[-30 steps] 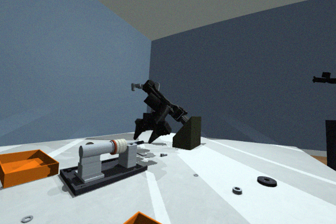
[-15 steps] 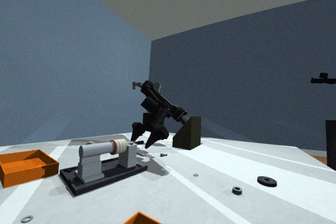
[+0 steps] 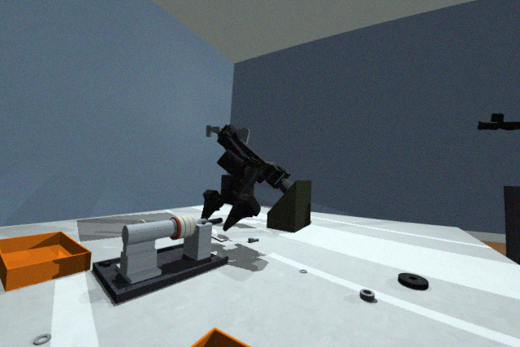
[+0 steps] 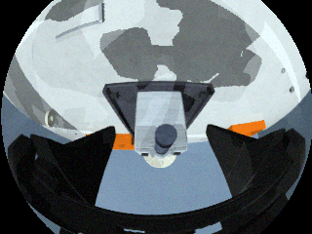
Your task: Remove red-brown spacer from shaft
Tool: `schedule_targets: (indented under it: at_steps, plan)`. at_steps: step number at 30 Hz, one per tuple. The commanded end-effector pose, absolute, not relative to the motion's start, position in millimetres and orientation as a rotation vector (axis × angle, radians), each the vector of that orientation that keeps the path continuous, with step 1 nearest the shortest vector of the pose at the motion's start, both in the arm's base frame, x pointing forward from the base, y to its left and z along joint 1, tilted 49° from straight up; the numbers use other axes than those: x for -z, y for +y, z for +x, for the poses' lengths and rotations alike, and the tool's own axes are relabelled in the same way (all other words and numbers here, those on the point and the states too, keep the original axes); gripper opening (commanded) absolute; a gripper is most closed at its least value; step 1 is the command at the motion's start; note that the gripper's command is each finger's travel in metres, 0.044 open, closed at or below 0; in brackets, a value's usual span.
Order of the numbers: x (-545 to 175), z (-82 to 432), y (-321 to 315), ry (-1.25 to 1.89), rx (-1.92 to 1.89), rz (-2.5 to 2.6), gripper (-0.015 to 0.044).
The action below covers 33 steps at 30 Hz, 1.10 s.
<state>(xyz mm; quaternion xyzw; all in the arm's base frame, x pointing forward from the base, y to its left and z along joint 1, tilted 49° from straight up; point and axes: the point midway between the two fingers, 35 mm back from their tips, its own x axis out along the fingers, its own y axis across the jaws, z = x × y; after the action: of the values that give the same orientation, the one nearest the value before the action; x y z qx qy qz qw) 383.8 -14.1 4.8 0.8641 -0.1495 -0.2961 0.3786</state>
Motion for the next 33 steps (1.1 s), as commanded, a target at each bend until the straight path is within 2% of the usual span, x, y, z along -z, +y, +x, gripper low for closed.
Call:
schedule_targets:
  at_steps: [1, 33]
  plan:
    - [-6, 385, -13, -0.377, 0.751, 2.208, 0.0440]
    - [0, 396, -20, -0.377, 0.750, 2.208, 0.0440]
